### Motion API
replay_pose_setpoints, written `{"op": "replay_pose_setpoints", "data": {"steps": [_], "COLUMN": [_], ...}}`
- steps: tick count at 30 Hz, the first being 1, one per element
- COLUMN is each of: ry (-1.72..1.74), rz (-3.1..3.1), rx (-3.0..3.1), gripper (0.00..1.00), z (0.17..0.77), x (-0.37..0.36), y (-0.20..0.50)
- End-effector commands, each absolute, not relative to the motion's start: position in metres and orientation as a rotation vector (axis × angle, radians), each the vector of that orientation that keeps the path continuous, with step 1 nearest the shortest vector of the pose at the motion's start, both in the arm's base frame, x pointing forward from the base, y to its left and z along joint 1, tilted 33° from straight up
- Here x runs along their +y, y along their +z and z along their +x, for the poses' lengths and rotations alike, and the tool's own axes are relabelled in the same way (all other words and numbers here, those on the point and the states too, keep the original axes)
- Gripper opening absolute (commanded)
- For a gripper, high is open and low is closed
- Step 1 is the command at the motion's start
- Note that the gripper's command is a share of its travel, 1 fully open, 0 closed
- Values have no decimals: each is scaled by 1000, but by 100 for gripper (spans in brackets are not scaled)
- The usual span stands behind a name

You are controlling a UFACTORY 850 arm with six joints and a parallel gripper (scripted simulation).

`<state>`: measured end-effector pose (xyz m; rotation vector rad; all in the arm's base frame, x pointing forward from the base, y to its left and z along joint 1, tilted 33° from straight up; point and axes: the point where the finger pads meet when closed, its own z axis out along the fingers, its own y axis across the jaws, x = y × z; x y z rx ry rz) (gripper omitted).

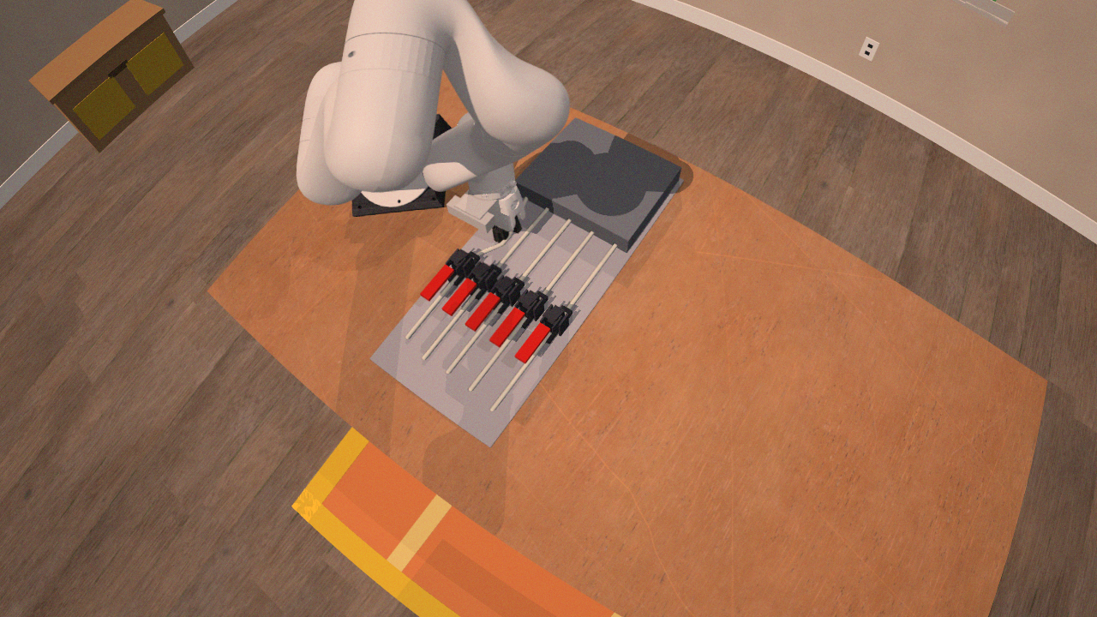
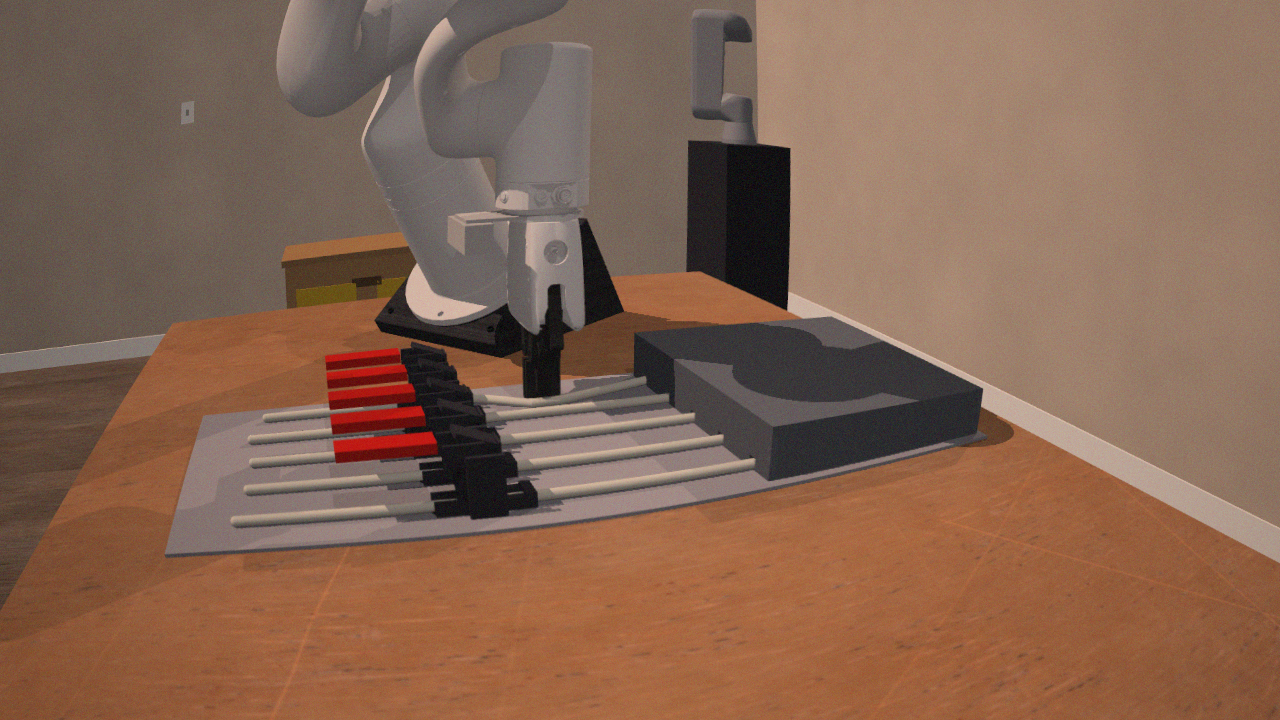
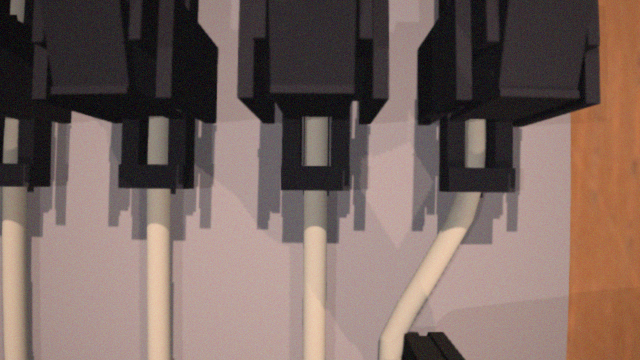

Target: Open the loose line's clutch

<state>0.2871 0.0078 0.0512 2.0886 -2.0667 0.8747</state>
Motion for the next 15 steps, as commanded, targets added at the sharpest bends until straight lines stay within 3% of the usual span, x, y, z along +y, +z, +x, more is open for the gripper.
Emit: {"op": "replay_pose_setpoints", "data": {"steps": [1,15], "ry": [877,877], "rz": [2089,2089], "rx": [-2067,-2067], "gripper": [0,0], "z": [288,284], "x": [8,8], "y": [52,50]}}
